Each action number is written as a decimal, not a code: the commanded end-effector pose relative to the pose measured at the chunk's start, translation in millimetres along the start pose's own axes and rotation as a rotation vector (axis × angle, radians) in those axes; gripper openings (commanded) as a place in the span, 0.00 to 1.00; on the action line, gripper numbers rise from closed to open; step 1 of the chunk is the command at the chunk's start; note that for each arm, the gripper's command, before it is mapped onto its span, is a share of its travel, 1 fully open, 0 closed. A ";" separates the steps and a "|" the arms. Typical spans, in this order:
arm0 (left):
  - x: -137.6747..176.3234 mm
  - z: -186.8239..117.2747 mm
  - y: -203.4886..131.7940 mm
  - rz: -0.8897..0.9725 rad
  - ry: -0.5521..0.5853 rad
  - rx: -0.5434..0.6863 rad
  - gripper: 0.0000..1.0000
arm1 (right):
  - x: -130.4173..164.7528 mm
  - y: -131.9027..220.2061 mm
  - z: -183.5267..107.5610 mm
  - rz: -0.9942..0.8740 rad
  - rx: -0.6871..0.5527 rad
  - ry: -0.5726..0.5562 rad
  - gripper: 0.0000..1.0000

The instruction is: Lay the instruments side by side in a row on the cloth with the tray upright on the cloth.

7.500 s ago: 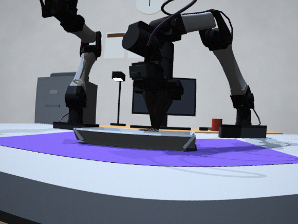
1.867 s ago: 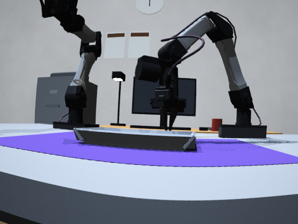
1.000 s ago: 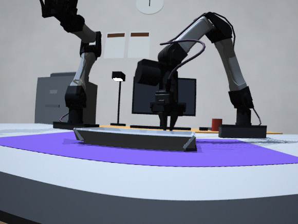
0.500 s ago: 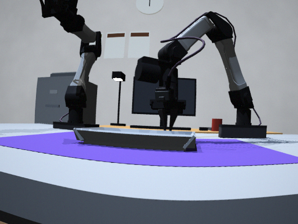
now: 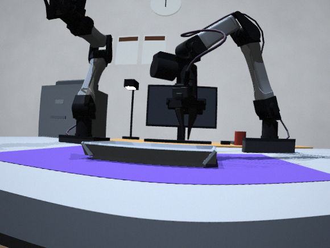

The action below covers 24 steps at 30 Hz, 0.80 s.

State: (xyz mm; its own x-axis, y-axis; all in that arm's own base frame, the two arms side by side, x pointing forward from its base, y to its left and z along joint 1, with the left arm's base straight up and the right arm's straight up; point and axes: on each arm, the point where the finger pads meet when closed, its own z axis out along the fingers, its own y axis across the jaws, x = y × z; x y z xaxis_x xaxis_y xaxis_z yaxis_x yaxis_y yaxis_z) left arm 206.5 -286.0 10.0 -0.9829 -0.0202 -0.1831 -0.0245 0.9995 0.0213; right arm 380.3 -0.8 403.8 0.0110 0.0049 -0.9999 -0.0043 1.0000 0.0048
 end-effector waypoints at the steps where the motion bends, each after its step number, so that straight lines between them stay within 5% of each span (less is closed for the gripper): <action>1: -2.0 -28.4 3.7 -0.015 0.017 0.002 0.11 | -22.4 2.3 -3.4 0.008 -0.014 -0.086 0.33; 5: -3.6 -40.3 5.0 -0.014 0.021 -0.004 0.11 | -22.4 2.3 -3.4 0.008 -0.014 -0.086 0.33; 13: 4.5 -16.5 11.1 -0.008 0.037 -0.035 0.11 | -22.4 2.3 -3.4 0.008 -0.014 -0.086 0.33; 14: -20.2 -35.9 -0.3 -0.012 -0.051 0.055 0.11 | -22.4 2.3 -3.4 0.008 -0.014 -0.086 0.33; 24: -73.7 -59.9 -0.9 0.013 -0.146 0.241 0.11 | -22.4 2.3 -3.4 0.008 -0.014 -0.086 0.33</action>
State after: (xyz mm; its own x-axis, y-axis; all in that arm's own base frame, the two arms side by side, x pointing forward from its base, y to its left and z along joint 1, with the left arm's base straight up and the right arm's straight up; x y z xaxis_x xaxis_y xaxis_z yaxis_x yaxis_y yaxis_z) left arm 251.5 -277.8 65.1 -0.9618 -0.0496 -0.2692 -0.0216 0.9941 -0.1061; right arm 380.3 -0.8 403.8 0.0110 0.0049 -0.9999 -0.0043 1.0000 0.0048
